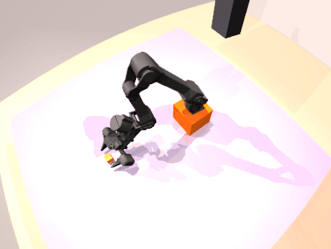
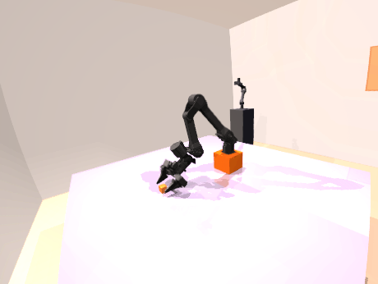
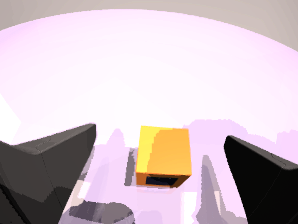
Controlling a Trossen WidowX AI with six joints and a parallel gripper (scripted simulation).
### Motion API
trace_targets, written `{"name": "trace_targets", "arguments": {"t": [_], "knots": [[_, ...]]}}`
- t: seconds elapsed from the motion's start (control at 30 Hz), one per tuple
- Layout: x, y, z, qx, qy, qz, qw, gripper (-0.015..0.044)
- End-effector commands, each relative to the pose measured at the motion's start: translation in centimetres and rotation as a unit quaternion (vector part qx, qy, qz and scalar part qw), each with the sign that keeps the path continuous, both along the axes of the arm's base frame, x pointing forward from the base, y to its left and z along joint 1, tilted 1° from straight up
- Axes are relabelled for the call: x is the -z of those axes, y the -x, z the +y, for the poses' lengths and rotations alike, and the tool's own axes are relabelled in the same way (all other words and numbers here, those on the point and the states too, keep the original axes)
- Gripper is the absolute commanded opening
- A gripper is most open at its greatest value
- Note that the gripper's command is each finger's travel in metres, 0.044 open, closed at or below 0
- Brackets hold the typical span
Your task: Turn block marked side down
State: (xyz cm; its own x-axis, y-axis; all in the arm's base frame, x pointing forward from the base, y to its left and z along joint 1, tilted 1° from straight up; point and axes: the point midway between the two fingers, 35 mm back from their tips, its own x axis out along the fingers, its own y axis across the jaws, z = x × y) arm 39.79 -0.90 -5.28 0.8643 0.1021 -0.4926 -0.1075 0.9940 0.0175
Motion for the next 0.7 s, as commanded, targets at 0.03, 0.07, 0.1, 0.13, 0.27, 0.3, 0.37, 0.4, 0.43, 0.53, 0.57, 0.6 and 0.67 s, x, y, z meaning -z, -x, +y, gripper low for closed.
{"name": "trace_targets", "arguments": {"t": [0.03, 0.07, 0.1, 0.13, 0.27, 0.3, 0.37, 0.4, 0.43, 0.53, 0.57, 0.6, 0.67], "knots": [[-0.7, -1.0, -0.2, 0.001, 0.005, 0.052, 0.999, 0.044], [-1.0, -1.1, -0.2, 0.001, 0.007, 0.071, 0.997, 0.044], [-1.4, -1.2, -0.2, 0.001, 0.009, 0.09, 0.996, 0.044], [-1.8, -1.2, -0.3, 0.001, 0.011, 0.109, 0.994, 0.044], [-4.3, -0.2, -0.3, -0.001, 0.02, 0.186, 0.982, 0.044], [-5.1, 0.3, -0.3, -0.002, 0.022, 0.205, 0.979, 0.044], [-6.7, 1.4, -0.3, -0.004, 0.026, 0.239, 0.971, 0.044], [-7.2, 1.8, -0.3, -0.005, 0.028, 0.249, 0.968, 0.044], [-7.3, 1.9, -0.3, -0.005, 0.028, 0.252, 0.967, 0.044], [-7.3, 1.9, -0.3, -0.005, 0.028, 0.252, 0.967, 0.044], [-7.3, 1.9, -0.3, -0.005, 0.028, 0.252, 0.967, 0.044], [-7.3, 1.9, -0.3, -0.005, 0.028, 0.252, 0.967, 0.044], [-7.3, 1.9, -0.3, -0.005, 0.028, 0.252, 0.967, 0.044]]}}
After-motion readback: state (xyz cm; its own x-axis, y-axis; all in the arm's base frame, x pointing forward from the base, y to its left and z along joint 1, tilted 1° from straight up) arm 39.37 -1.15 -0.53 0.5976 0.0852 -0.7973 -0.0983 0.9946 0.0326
